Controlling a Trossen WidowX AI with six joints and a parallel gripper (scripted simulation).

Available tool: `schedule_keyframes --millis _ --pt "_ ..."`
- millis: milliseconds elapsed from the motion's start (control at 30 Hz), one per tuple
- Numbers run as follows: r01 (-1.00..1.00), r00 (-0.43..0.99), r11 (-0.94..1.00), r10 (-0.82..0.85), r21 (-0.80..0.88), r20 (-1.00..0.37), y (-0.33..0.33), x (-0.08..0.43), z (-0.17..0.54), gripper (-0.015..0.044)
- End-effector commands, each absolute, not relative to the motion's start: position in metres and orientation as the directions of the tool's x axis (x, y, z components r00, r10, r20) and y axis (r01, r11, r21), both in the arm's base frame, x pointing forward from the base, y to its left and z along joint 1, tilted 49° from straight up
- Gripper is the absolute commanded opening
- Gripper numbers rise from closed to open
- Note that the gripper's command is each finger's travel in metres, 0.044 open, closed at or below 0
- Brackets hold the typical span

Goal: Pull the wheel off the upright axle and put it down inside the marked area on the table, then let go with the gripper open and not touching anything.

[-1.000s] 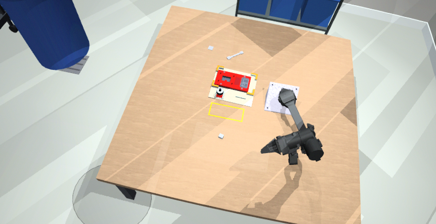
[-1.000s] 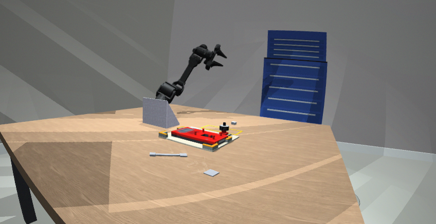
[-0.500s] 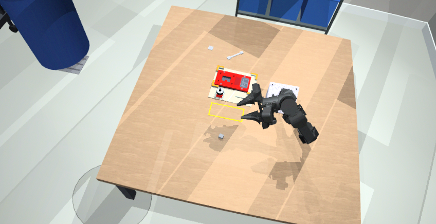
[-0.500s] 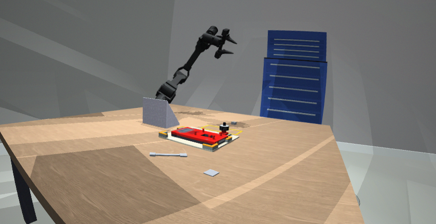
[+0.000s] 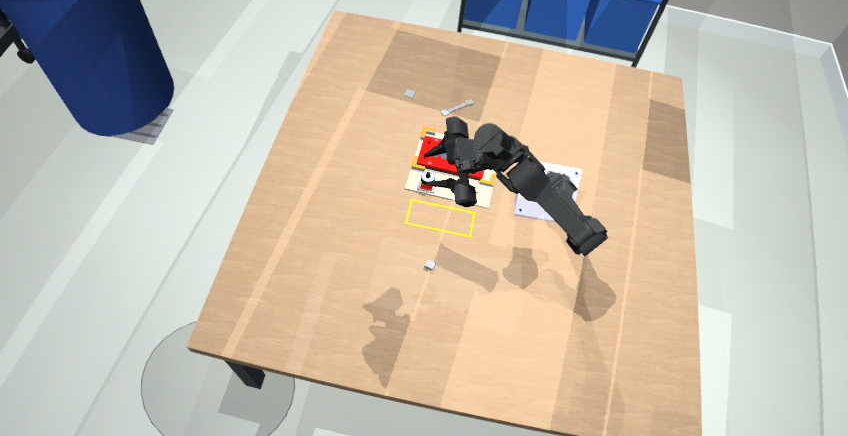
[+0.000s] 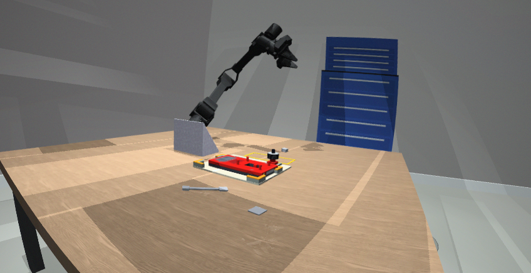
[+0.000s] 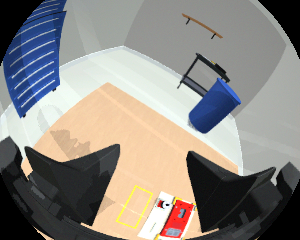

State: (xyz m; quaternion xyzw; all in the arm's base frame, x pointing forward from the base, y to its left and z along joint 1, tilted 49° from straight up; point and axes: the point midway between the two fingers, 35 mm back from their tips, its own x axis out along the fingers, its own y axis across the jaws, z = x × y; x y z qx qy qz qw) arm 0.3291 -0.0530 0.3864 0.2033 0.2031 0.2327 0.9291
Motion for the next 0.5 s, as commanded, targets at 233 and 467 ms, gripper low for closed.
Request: schedule_keyframes --millis 233,467 --pt "0.249 0.589 0.486 0.61 0.837 -0.53 -0.051 0.381 0.256 0.03" --pt "0.7 0.352 0.262 0.683 0.665 -0.64 -0.033 0.387 0.168 0.03"
